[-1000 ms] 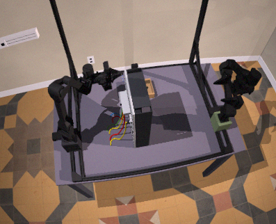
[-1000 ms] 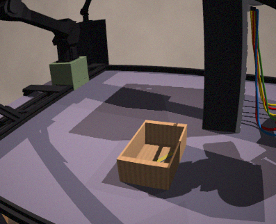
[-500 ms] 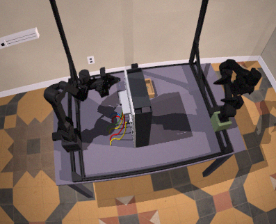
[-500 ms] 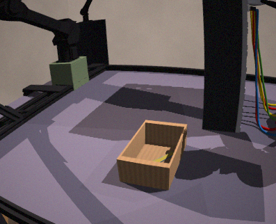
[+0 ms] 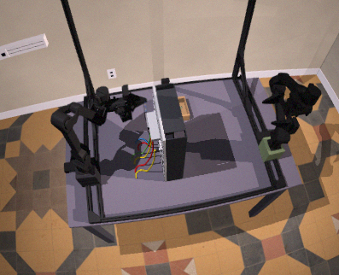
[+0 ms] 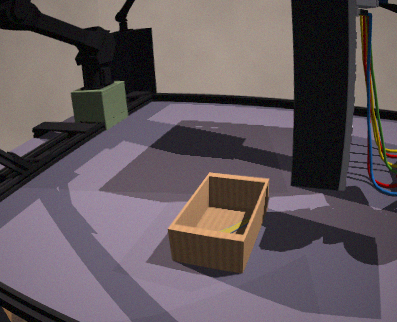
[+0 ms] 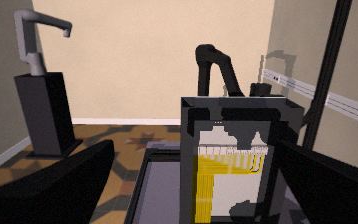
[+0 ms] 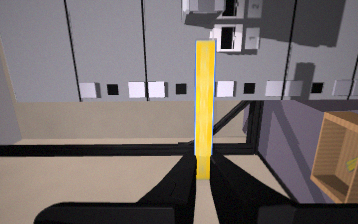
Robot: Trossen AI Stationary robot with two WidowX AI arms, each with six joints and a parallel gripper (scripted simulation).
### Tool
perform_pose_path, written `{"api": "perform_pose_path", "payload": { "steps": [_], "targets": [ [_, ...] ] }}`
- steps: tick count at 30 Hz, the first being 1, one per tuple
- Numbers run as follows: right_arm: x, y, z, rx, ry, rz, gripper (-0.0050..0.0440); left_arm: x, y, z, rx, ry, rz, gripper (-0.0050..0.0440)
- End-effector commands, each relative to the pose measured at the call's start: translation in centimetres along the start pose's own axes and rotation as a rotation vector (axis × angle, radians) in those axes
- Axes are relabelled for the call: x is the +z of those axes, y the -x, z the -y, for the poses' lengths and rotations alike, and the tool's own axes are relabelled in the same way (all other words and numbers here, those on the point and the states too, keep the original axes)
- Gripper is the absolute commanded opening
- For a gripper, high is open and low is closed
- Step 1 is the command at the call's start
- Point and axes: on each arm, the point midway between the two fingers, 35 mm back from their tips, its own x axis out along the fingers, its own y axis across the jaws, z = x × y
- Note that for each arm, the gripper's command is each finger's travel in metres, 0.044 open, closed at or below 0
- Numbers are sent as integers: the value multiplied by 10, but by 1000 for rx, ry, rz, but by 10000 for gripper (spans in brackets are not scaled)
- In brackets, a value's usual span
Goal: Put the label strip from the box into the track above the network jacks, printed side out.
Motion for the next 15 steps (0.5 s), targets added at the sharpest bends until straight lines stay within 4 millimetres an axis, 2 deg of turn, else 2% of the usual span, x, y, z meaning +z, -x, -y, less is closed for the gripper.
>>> {"api": "perform_pose_path", "payload": {
  "steps": [1,15],
  "targets": [
    [-2,-2,-14,-12,-42,-4,-50,2,0,0,-1,-5,0,440],
    [-1,-1,-13,-38,-38,-1,-50,2,0,0,-1,-5,0,440]
  ]
}}
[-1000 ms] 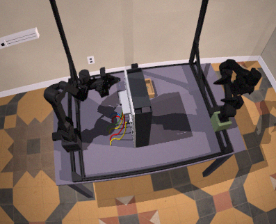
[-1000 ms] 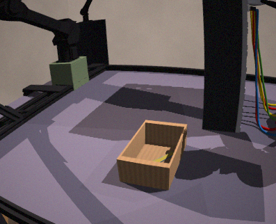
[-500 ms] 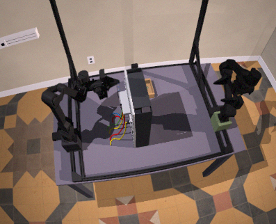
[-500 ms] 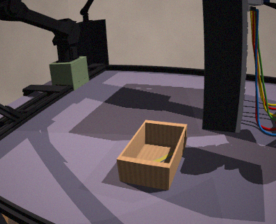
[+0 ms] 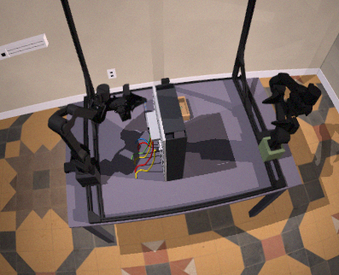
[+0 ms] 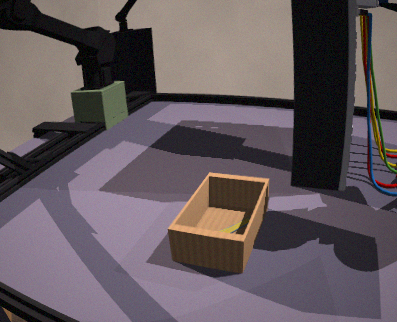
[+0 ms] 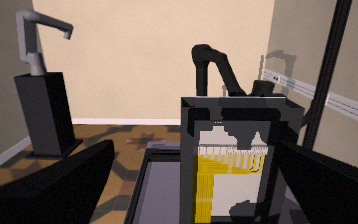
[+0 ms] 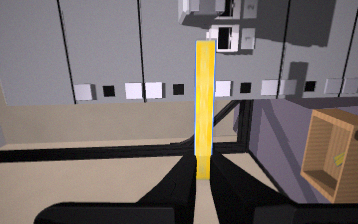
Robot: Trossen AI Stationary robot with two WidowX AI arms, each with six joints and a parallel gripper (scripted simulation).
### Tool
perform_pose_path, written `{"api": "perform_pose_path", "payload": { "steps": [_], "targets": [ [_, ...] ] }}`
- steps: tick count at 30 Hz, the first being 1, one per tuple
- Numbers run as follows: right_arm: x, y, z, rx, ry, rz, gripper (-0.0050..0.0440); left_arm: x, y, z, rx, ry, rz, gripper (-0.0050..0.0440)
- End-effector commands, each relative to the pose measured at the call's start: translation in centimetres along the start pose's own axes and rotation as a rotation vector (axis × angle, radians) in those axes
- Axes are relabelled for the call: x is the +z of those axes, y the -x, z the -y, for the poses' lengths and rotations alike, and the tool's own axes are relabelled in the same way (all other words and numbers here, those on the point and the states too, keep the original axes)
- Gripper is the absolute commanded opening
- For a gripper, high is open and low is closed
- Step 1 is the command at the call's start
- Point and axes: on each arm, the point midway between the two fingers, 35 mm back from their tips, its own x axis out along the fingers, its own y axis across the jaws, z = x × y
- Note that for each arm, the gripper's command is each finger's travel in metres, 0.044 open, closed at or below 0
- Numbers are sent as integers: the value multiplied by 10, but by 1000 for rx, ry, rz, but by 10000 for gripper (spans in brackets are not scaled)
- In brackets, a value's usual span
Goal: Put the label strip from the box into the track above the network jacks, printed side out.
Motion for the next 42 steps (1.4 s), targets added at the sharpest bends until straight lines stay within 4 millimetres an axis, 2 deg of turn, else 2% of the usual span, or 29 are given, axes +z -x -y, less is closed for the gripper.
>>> {"api": "perform_pose_path", "payload": {
  "steps": [1,9,10,42],
  "targets": [
    [-1,0,-11,17,-33,-3,-50,2,0,0,-1,-5,0,440],
    [-1,-1,-11,17,-33,-3,-50,2,0,0,-1,-5,0,440],
    [0,0,-6,8,-17,-1,-50,2,0,0,-1,-5,0,440],
    [2,4,-7,8,-21,-3,-50,2,0,0,-1,-5,0,440]
  ]
}}
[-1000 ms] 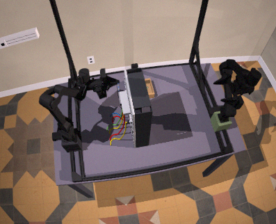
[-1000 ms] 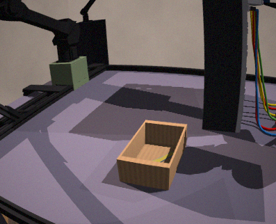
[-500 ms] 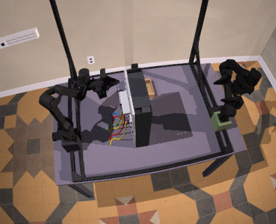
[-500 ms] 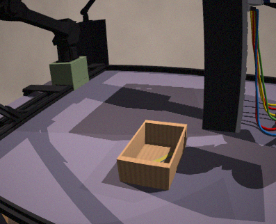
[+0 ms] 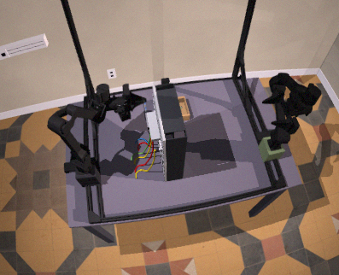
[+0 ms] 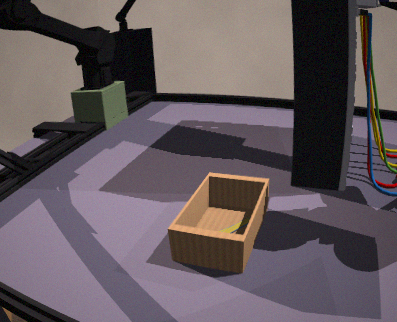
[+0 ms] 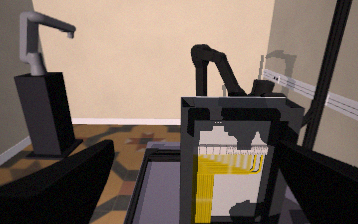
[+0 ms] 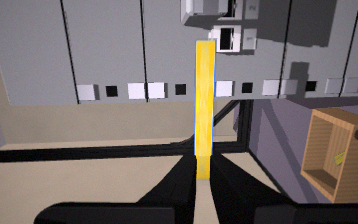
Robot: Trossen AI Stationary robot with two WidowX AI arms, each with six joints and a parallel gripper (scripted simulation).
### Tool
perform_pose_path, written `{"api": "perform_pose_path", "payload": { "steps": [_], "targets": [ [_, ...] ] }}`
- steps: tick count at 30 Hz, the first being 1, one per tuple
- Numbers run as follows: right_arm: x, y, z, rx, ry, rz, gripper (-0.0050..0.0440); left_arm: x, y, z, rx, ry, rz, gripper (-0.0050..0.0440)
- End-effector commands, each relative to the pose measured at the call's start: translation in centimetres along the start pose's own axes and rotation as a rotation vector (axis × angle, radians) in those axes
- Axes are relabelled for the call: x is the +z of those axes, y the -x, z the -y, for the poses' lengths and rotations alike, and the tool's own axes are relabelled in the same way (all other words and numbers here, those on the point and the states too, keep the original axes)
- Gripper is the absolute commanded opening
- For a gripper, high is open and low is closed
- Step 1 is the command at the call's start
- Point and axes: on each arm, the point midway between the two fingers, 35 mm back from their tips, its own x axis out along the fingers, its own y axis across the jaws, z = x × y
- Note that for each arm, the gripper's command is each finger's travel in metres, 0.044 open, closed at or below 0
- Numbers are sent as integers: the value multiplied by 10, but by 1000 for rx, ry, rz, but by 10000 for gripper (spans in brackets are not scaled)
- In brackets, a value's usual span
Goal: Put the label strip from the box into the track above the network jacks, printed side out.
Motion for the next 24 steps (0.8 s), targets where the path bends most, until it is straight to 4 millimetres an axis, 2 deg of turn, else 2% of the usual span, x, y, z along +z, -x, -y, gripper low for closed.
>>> {"api": "perform_pose_path", "payload": {
  "steps": [1,24],
  "targets": [
    [1,2,-6,10,-20,-1,-50,2,0,0,-1,-5,0,440],
    [0,1,-6,10,-16,-1,-50,2,0,0,-1,-5,0,440]
  ]
}}
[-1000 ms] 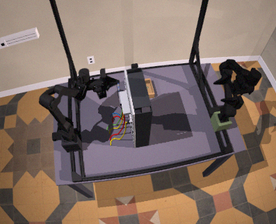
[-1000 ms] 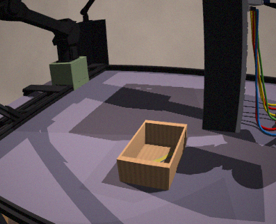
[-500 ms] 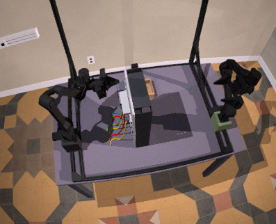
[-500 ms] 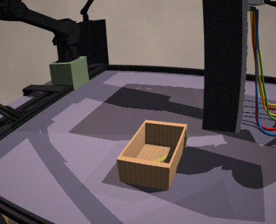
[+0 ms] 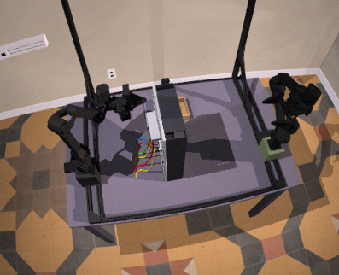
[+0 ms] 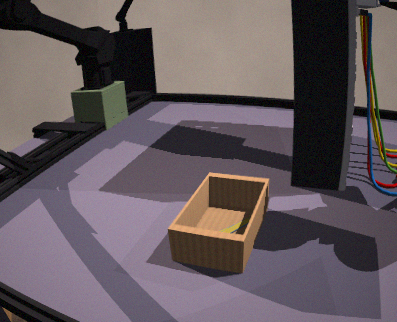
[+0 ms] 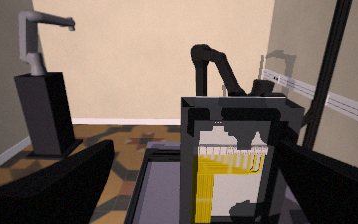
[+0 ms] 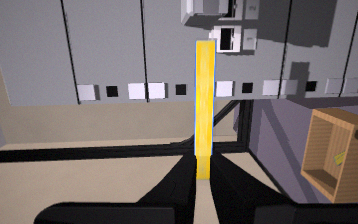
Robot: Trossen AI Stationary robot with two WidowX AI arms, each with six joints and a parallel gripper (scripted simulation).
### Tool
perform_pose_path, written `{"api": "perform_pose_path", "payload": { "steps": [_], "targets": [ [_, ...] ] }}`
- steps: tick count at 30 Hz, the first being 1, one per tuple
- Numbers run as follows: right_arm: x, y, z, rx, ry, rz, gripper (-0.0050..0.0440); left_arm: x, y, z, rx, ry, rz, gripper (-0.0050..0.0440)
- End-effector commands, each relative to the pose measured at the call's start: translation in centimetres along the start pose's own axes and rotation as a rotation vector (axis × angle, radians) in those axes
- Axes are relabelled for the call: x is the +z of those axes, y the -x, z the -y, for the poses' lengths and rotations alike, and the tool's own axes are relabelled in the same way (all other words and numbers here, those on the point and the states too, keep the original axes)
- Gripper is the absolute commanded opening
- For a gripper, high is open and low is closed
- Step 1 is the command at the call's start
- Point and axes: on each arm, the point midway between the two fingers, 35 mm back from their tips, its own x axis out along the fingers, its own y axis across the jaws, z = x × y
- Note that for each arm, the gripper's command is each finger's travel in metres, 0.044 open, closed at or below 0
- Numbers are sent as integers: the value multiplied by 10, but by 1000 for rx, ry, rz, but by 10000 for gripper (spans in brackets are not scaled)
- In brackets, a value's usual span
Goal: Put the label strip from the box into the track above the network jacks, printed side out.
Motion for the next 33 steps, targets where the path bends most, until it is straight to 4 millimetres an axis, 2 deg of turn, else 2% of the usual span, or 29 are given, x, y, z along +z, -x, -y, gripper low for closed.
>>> {"api": "perform_pose_path", "payload": {
  "steps": [1,15,33],
  "targets": [
    [0,1,-4,8,-14,-1,-50,2,0,0,-1,-5,0,440],
    [10,2,-3,9,-13,-2,-50,2,0,0,-1,-5,0,440],
    [7,1,-3,7,-12,1,-50,2,0,0,-1,-5,0,440]
  ]
}}
